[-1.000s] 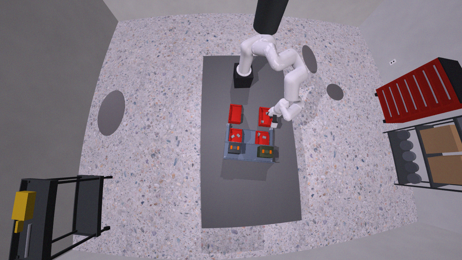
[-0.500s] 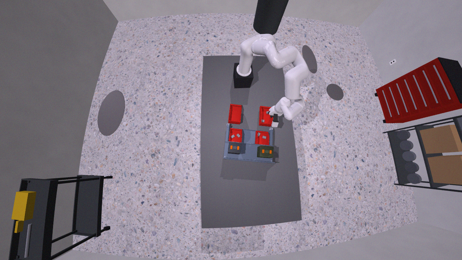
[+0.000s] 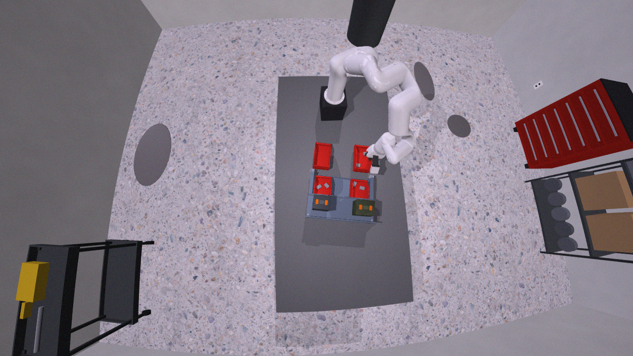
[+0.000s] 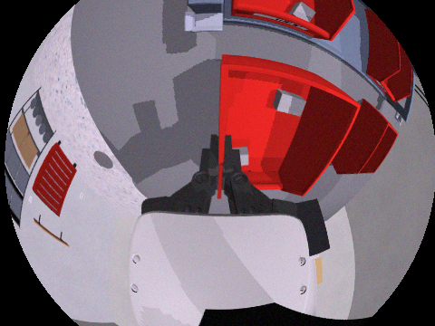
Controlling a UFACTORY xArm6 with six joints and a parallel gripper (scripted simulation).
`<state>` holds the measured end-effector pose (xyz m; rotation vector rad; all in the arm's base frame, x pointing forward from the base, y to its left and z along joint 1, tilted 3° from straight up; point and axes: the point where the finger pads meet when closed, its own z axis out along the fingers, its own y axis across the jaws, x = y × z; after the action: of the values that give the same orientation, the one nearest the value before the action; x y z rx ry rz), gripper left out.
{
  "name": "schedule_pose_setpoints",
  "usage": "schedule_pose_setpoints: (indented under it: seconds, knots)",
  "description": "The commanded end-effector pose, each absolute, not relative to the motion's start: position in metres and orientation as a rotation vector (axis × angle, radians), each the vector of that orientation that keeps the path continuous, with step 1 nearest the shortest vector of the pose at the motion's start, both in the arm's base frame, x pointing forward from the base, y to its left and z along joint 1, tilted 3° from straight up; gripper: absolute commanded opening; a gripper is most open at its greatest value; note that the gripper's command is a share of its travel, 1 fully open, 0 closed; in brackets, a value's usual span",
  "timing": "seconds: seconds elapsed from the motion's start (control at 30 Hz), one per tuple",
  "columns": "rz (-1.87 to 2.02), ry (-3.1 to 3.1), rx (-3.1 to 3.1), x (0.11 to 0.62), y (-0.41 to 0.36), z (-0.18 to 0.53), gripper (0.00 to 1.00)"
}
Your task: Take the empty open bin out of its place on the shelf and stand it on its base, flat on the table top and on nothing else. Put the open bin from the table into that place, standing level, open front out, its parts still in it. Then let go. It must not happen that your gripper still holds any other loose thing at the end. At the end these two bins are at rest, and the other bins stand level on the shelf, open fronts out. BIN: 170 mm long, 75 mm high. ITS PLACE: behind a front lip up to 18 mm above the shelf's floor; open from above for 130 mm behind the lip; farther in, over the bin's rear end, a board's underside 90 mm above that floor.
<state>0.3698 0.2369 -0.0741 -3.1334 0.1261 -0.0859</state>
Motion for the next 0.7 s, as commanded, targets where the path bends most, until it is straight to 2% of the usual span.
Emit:
schedule_pose_setpoints:
  seconds: [0.0,0.3,0.67]
  knots:
    - [-0.090,0.127,-3.130,0.368,0.215,-0.074,0.00]
    - [-0.090,0.127,-3.130,0.357,0.144,-0.077,0.00]
    - [-0.090,0.127,-3.130,0.352,0.116,-0.078,0.00]
